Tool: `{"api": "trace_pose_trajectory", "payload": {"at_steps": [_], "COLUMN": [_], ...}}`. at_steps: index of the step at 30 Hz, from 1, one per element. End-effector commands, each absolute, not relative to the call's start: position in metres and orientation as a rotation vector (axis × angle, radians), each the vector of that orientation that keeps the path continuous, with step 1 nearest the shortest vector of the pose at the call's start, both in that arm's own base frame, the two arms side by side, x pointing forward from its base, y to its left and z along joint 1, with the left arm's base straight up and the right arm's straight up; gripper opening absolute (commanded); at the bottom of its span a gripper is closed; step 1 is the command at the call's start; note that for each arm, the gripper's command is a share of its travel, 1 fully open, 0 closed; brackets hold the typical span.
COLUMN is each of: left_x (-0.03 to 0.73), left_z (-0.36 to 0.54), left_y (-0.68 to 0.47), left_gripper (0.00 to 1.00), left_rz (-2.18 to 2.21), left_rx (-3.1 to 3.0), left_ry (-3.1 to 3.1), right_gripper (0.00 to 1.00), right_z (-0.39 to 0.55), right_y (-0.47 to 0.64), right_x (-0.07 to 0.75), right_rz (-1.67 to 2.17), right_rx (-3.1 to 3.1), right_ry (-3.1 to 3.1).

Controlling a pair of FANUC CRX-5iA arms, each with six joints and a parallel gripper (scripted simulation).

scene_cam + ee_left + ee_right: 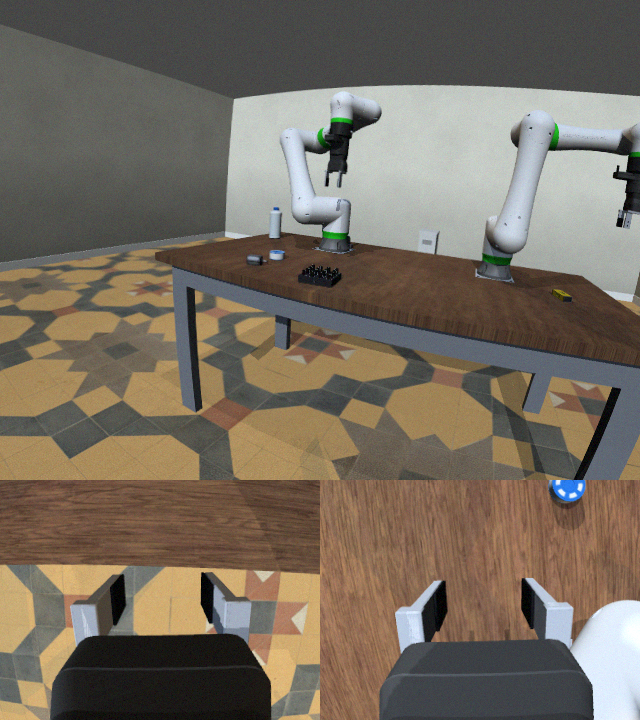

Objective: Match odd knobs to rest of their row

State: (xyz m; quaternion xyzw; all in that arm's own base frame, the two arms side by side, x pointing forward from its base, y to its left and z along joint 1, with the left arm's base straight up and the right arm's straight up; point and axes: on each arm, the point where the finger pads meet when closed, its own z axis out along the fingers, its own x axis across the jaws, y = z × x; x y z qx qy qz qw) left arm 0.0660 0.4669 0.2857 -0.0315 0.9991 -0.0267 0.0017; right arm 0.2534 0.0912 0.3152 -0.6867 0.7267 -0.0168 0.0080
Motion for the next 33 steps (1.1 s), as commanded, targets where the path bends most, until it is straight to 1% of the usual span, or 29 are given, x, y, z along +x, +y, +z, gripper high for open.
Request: {"api": "trace_pose_trajectory", "payload": {"at_steps": [1,10,33], "left_x": [0.047,0.018,-0.003], "left_z": [0.287,0.289,0.29], "left_y": [0.471,0.474,0.475], "left_gripper": [1.0,1.0,1.0], "left_rz": [-0.058,-0.024,0.0], "left_rx": [-0.074,-0.039,-0.013], "left_ry": [3.134,3.137,3.141], "right_gripper": [1.0,1.0,1.0], "right_z": [0.316,0.316,0.316], "right_y": [0.091,0.091,0.091], "right_x": [0.254,0.254,0.254], "right_rz": [-0.053,-0.053,-0.053], "right_rx": [-2.146,-2.146,-2.146], "right_ry": [2.271,2.271,2.271]}}
